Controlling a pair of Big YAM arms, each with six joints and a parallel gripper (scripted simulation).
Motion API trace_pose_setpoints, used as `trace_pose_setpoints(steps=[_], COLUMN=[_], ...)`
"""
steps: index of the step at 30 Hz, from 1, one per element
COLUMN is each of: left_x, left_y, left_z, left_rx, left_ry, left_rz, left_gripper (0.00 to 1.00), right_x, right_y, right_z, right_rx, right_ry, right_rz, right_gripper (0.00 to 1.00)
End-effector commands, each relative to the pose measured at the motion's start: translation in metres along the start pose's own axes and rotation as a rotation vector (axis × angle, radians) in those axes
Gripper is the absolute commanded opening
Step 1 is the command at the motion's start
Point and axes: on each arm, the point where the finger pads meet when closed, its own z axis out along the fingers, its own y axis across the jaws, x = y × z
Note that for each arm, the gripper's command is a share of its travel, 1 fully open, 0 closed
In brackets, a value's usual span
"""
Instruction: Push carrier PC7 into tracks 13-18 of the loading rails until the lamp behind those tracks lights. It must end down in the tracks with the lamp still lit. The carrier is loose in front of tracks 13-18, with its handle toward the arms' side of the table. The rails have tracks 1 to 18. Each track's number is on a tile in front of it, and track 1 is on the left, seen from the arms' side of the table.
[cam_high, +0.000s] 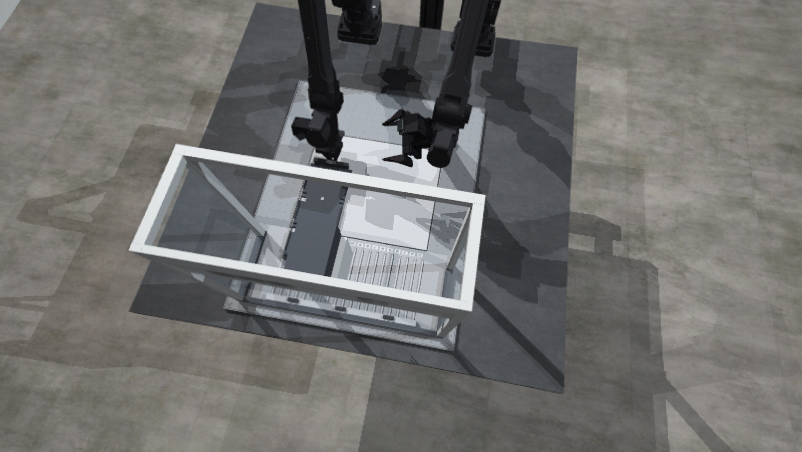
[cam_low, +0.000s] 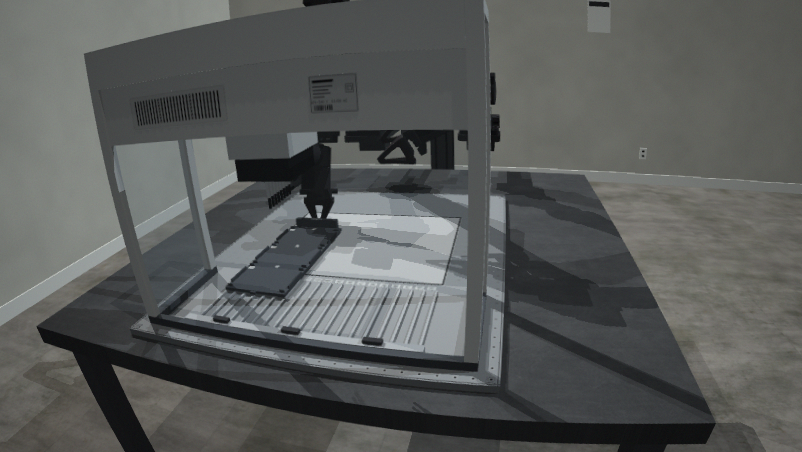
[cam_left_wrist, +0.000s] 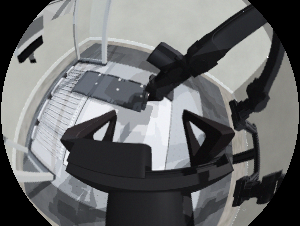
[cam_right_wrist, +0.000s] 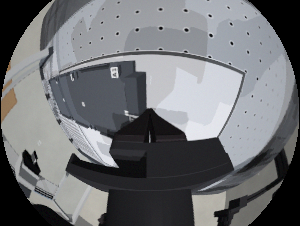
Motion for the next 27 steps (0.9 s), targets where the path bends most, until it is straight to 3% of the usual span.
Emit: trace_pose_setpoints(steps=[1,27], left_x=[-0.013,-0.017], left_y=[0.016,0.027], left_z=[0.001,0.0], left_rx=[-0.009,-0.046], left_ry=[-0.006,-0.01], left_rz=[0.041,0.026], left_gripper=[1.0,1.0], right_x=[0.005,0.005], right_y=[0.043,0.075], right_z=[0.009,0.018], right_rx=[-0.052,-0.054], right_ry=[0.0,0.0], right_rz=[0.004,0.004], right_gripper=[0.0,0.0])
